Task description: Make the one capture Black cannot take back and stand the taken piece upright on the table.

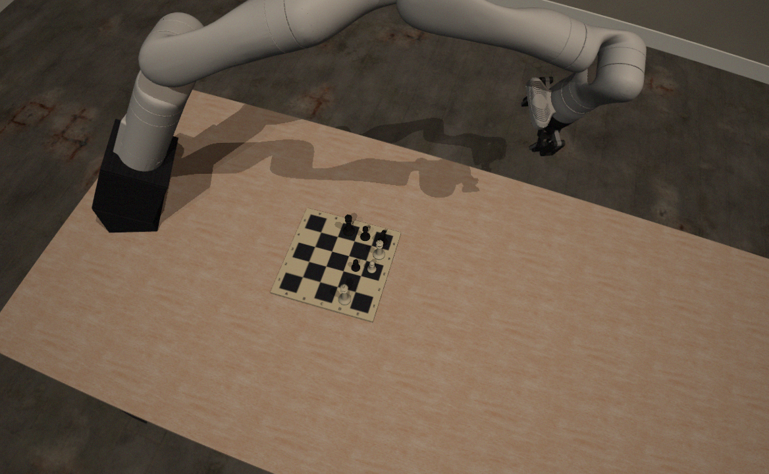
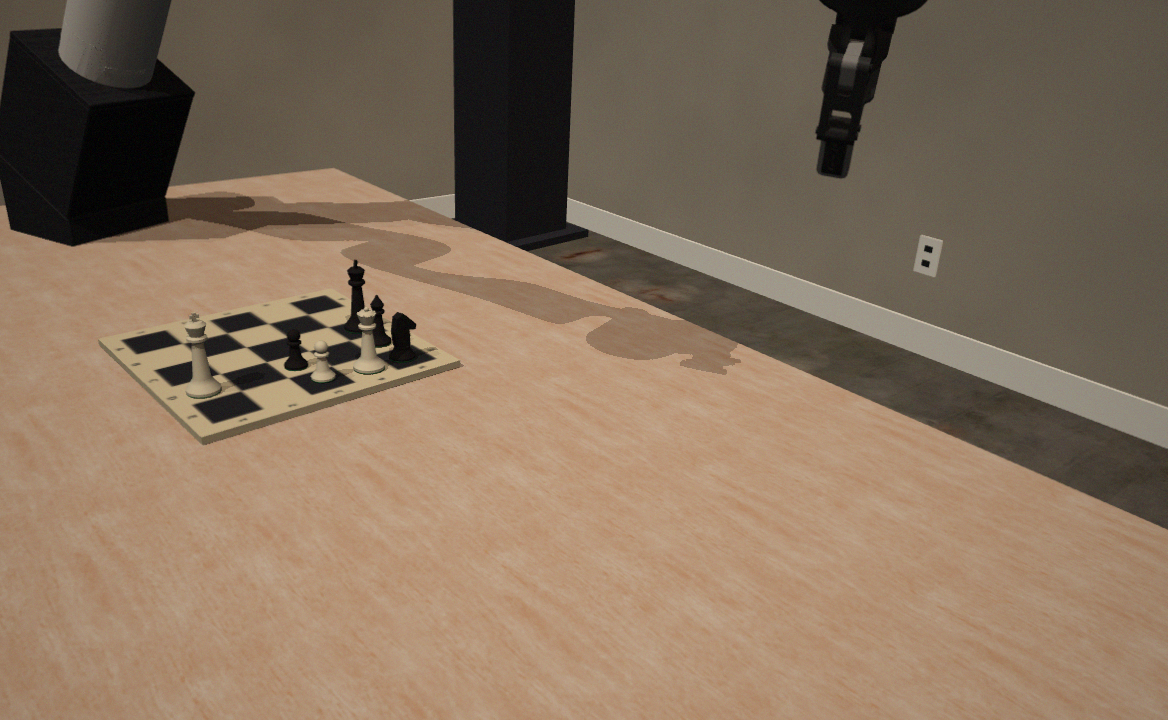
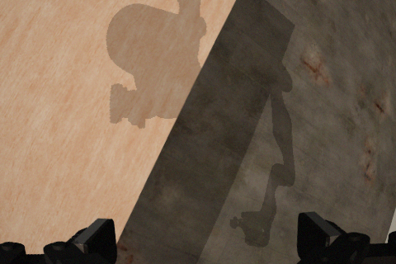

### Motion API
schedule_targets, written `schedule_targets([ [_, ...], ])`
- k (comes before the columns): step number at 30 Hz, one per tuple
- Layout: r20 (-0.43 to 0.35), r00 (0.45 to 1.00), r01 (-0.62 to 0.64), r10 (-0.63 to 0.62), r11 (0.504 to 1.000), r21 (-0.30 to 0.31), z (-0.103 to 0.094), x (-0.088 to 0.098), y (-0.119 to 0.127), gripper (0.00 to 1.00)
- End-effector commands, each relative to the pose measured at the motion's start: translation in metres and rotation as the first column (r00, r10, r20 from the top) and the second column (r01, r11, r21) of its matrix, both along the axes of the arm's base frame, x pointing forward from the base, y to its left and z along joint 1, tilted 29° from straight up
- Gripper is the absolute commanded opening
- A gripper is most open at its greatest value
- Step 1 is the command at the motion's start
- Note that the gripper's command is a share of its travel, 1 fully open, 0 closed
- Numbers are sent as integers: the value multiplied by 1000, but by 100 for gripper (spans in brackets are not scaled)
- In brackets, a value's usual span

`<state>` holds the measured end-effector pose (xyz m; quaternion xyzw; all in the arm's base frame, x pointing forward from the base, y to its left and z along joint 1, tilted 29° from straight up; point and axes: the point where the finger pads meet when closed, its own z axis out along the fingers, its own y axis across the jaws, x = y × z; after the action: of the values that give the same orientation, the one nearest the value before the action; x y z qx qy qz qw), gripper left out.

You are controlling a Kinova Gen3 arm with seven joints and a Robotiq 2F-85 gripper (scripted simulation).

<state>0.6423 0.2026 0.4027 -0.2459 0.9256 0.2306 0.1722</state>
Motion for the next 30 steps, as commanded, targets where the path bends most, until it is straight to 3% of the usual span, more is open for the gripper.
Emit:
schedule_targets([
  [1, 3, 1000, 0, 0, 1000, 1, 2, 0, 0, 100],
  [20, -8, 1000, 7, -7, 1000, -6, -3, 2, -5, 100],
  [22, -38, 999, 29, -30, 999, -25, -17, 6, -20, 100],
  [25, -126, 987, 88, -98, 992, -85, -60, 17, -64, 100],
  [26, -126, 987, 88, -98, 992, -85, -60, 17, -64, 100],
  [27, -164, 978, 113, -130, 987, -113, -78, 19, -84, 100],
  [28, -164, 978, 113, -130, 987, -113, -78, 19, -84, 100],
  [29, -204, 965, 137, -166, 980, -145, -98, 21, -105, 100],
  [30, -204, 965, 137, -166, 980, -145, -98, 21, -105, 100],
])
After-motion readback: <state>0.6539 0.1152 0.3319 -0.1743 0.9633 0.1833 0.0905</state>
